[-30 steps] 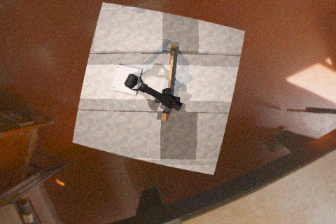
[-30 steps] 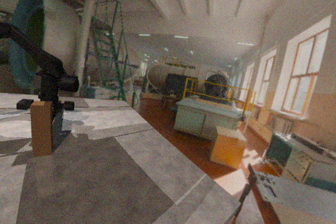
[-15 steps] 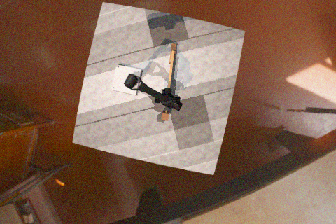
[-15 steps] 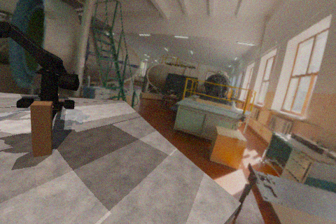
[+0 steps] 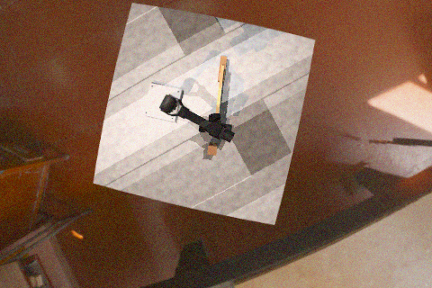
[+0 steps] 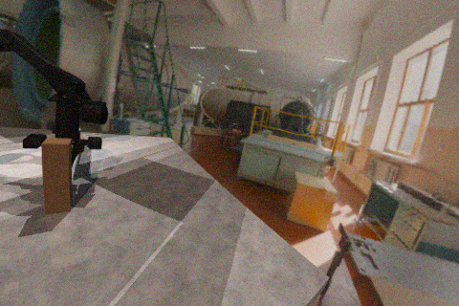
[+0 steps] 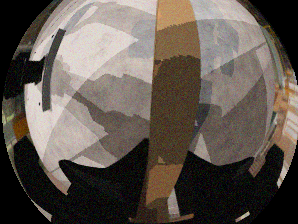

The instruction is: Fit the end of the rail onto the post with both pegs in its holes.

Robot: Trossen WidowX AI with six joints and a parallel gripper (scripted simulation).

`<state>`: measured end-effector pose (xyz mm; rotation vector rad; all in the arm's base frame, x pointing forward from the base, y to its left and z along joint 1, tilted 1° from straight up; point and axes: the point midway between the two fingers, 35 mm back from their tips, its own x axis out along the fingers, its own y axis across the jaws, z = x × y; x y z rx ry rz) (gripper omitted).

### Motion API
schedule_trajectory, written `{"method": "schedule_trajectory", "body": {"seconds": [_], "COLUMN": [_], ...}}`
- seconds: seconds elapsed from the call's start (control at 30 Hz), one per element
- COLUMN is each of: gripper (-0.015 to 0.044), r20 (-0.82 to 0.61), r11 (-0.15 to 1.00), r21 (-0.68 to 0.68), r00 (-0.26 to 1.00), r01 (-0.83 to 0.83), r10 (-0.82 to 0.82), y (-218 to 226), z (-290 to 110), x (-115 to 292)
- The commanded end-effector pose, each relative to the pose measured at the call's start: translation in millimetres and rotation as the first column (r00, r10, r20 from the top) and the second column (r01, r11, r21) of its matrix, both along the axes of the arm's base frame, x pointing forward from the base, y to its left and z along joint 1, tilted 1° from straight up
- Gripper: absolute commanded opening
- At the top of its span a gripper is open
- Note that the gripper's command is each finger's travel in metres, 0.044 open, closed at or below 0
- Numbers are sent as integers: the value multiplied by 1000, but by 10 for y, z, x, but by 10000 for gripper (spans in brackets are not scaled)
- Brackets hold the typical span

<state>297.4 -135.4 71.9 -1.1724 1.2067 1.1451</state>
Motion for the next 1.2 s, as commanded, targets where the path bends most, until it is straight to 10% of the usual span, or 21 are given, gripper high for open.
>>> {"method": "schedule_trajectory", "body": {"seconds": [0.0, 1.17], "gripper": [0, 0], "r20": [8, 8], "r11": [1000, 1000], "r21": [-2, -2], "r00": [1000, 1000], "r01": [1, 1], "r10": [-1, -1], "y": [0, -5], "z": [15, 14], "x": [4, -6]}}
